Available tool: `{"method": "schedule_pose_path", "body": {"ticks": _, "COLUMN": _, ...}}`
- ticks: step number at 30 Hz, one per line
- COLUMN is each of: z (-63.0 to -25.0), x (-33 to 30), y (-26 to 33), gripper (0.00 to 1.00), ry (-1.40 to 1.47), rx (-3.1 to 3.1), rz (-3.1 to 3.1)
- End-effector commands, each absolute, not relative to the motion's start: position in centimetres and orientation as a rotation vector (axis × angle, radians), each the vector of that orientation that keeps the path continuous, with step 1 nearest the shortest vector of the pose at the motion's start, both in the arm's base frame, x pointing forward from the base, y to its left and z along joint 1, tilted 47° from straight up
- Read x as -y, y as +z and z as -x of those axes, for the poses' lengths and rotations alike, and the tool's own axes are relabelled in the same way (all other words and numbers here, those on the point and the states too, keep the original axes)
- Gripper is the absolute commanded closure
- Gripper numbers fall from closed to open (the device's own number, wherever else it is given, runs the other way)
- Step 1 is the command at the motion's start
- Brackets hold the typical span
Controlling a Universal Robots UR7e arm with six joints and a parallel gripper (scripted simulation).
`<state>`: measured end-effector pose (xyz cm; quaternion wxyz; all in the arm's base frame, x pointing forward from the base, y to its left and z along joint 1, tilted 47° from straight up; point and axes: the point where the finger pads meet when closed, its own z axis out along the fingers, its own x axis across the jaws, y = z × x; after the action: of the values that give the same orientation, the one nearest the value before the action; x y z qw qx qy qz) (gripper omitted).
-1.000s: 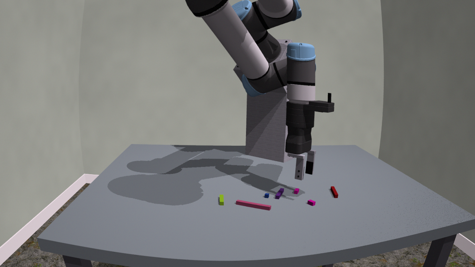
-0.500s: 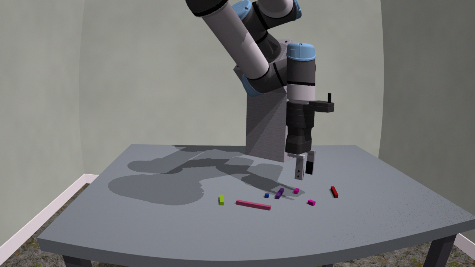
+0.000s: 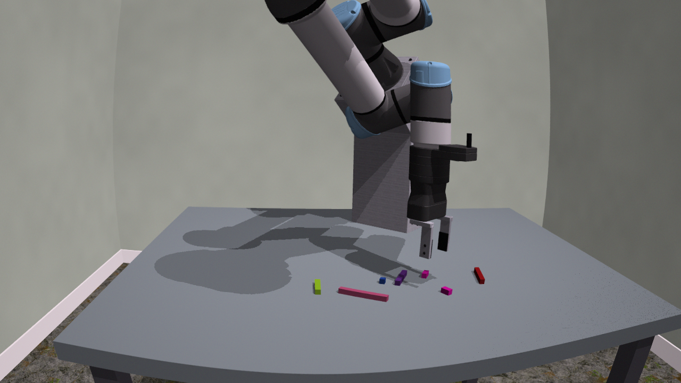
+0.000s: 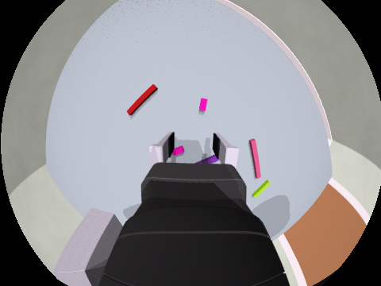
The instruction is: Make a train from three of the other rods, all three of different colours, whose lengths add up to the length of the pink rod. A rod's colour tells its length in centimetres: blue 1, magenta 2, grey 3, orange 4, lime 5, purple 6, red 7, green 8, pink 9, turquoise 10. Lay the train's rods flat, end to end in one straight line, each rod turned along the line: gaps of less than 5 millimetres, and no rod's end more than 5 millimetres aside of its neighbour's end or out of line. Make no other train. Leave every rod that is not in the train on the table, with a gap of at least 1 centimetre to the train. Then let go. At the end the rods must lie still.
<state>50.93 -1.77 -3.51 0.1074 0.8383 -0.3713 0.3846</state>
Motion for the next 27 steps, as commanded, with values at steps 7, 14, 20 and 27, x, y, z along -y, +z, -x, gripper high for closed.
{"method": "schedule_pose_path", "body": {"ticks": 7, "z": -51.0, "x": 2.5, "y": -2.8, "gripper": 0.00, "ry": 1.187, "rx": 1.394, "rz": -2.392}}
{"method": "schedule_pose_path", "body": {"ticks": 14, "z": -51.1, "x": 3.1, "y": -2.2, "gripper": 0.00, "ry": 1.229, "rx": 1.663, "rz": -2.298}}
{"method": "schedule_pose_path", "body": {"ticks": 20, "z": -51.1, "x": 3.6, "y": -1.9, "gripper": 0.00, "ry": 1.253, "rx": 1.854, "rz": -2.213}}
{"method": "schedule_pose_path", "body": {"ticks": 27, "z": -51.0, "x": 4.3, "y": -1.4, "gripper": 0.00, "ry": 1.277, "rx": 2.101, "rz": -2.081}}
